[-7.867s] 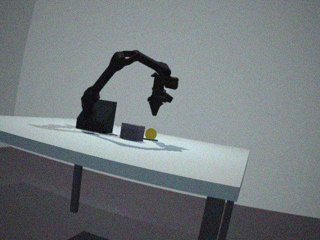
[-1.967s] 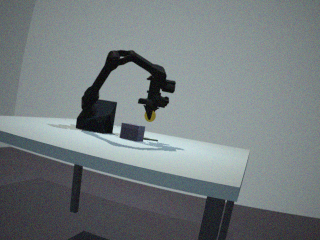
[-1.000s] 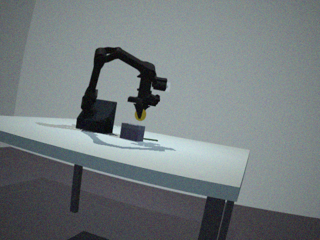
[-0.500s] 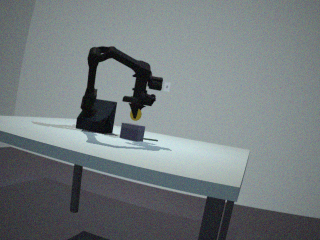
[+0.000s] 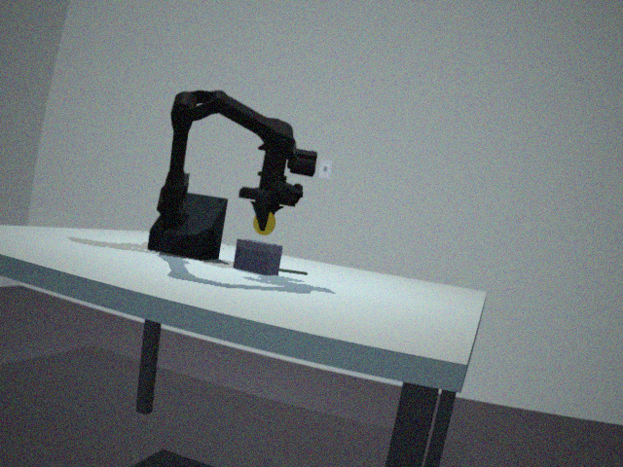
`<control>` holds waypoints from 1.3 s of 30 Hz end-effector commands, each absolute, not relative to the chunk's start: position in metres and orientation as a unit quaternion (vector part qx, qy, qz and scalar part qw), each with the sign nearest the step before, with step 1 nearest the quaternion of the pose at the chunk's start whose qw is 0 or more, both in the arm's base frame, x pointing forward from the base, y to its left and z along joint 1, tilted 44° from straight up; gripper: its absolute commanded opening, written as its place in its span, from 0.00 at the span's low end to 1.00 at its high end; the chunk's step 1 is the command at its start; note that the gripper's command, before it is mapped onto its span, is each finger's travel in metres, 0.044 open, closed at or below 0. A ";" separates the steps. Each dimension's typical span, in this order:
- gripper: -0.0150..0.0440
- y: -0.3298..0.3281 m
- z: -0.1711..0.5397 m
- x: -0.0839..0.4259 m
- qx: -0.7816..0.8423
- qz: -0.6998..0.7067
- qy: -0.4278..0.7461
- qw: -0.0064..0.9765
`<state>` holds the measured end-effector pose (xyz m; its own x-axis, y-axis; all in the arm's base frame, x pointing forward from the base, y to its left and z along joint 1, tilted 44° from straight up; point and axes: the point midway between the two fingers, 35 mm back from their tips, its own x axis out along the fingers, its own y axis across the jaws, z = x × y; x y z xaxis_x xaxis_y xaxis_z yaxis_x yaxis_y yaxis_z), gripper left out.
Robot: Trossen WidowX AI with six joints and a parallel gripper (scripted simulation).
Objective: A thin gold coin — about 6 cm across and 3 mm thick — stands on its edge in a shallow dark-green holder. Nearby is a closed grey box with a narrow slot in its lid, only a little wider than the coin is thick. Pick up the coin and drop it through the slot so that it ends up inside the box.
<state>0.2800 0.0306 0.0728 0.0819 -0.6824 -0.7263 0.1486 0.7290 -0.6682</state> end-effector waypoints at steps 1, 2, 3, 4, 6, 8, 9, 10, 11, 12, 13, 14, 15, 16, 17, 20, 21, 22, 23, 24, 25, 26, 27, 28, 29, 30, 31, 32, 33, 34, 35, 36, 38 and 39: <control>0.25 0.029 0.076 0.278 -0.219 -0.296 0.609 0.702; 0.25 0.029 0.076 0.278 -0.219 -0.296 0.609 0.702; 0.25 0.029 0.077 0.278 -0.219 -0.296 0.609 0.702; 0.25 0.029 0.077 0.278 -0.219 -0.296 0.609 0.702; 0.25 0.029 0.078 0.278 -0.218 -0.296 0.609 0.703; 0.25 0.029 0.079 0.279 -0.218 -0.297 0.609 0.703; 0.25 0.028 0.079 0.279 -0.218 -0.297 0.609 0.703; 0.25 0.028 0.079 0.279 -0.218 -0.297 0.609 0.703; 0.25 0.028 0.079 0.279 -0.218 -0.297 0.609 0.703; 0.25 0.027 0.080 0.279 -0.218 -0.297 0.609 0.703; 0.25 0.027 0.080 0.280 -0.219 -0.296 0.609 0.703; 0.26 0.027 0.079 0.279 -0.218 -0.297 0.609 0.702; 0.25 0.028 0.078 0.279 -0.218 -0.297 0.609 0.702; 0.25 0.028 0.078 0.279 -0.217 -0.297 0.609 0.702; 0.25 0.028 0.077 0.279 -0.217 -0.298 0.610 0.702; 0.25 0.028 0.077 0.279 -0.217 -0.298 0.610 0.702; 0.25 0.028 0.077 0.279 -0.217 -0.298 0.610 0.702; 0.25 0.028 0.077 0.279 -0.217 -0.298 0.610 0.702; 0.25 0.028 0.077 0.279 -0.217 -0.298 0.610 0.702; 0.25 0.028 0.076 0.279 -0.217 -0.298 0.610 0.702; 0.25 0.027 0.076 0.279 -0.217 -0.297 0.610 0.702; 0.25 0.027 0.075 0.279 -0.218 -0.297 0.610 0.702; 0.25 0.026 0.075 0.279 -0.218 -0.296 0.610 0.701; 0.25 0.026 0.075 0.279 -0.219 -0.296 0.611 0.701; 0.25 0.025 0.074 0.279 -0.220 -0.295 0.611 0.701; 0.25 0.025 0.074 0.280 -0.221 -0.295 0.611 0.701; 0.25 0.024 0.074 0.280 -0.221 -0.294 0.611 0.701; 0.25 0.024 0.073 0.280 -0.221 -0.294 0.611 0.701; 0.25 0.023 0.073 0.280 -0.222 -0.294 0.611 0.700; 0.25 0.023 0.073 0.280 -0.222 -0.294 0.611 0.700; 0.25 0.023 0.072 0.280 -0.222 -0.294 0.611 0.700; 0.25 0.022 0.072 0.280 -0.222 -0.294 0.611 0.700; 0.25 0.021 0.071 0.280 -0.221 -0.294 0.611 0.701; 0.25 0.021 0.071 0.280 -0.221 -0.294 0.611 0.701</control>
